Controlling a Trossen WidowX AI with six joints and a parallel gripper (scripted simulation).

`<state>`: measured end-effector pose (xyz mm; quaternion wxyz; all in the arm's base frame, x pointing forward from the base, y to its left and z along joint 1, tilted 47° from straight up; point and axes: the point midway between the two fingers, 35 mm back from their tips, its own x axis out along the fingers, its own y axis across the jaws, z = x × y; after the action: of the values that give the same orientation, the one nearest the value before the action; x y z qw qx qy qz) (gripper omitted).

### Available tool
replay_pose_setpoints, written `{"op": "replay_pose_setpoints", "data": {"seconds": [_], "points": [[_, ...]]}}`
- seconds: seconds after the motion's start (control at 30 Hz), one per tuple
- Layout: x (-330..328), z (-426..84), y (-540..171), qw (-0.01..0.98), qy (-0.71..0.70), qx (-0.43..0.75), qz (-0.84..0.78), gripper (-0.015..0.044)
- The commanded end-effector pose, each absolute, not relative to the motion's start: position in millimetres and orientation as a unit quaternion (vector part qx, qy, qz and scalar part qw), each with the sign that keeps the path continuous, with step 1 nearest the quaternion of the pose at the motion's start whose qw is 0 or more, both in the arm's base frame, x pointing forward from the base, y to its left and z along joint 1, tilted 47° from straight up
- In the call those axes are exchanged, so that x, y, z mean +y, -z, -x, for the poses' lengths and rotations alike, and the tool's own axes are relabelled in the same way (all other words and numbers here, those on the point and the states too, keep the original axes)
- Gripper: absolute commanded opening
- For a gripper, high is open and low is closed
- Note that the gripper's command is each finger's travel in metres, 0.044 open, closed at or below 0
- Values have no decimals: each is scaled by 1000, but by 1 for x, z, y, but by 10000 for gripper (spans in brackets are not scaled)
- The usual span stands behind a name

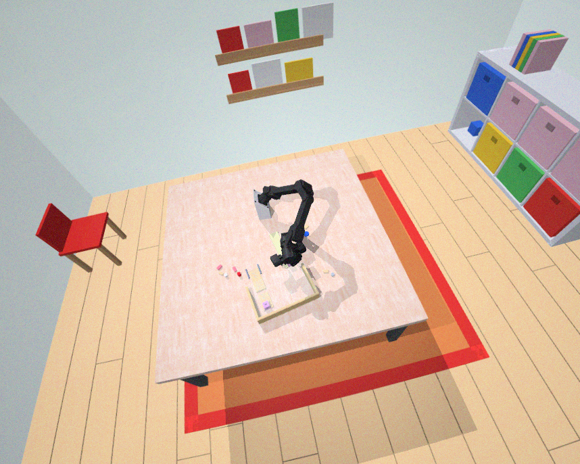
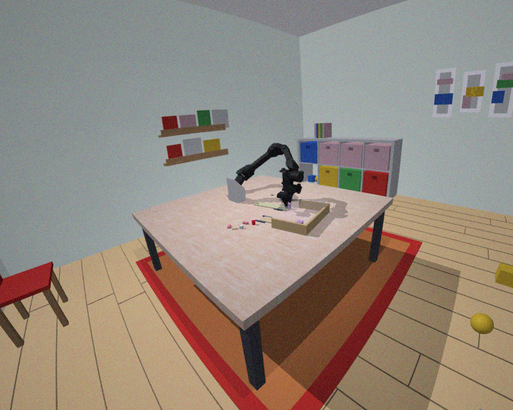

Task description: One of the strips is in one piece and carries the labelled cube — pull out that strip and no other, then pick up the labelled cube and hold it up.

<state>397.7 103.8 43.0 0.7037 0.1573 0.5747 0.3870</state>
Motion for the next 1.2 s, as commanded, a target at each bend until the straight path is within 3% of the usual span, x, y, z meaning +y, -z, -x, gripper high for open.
{"op": "replay_pose_setpoints", "data": {"seconds": [0.0, 0.23, 0.33, 0.63, 0.77, 1.17], "points": [[107, -397, -38, 702, -386, 576, -161, 250], [114, -397, -32, 702, -386, 576, -162, 250], [113, -397, -35, 703, -388, 575, -158, 171], [113, -397, -35, 703, -388, 575, -158, 111], [111, -395, -36, 703, -387, 575, -158, 6], [74, -341, -49, 701, -385, 578, -161, 0]]}}
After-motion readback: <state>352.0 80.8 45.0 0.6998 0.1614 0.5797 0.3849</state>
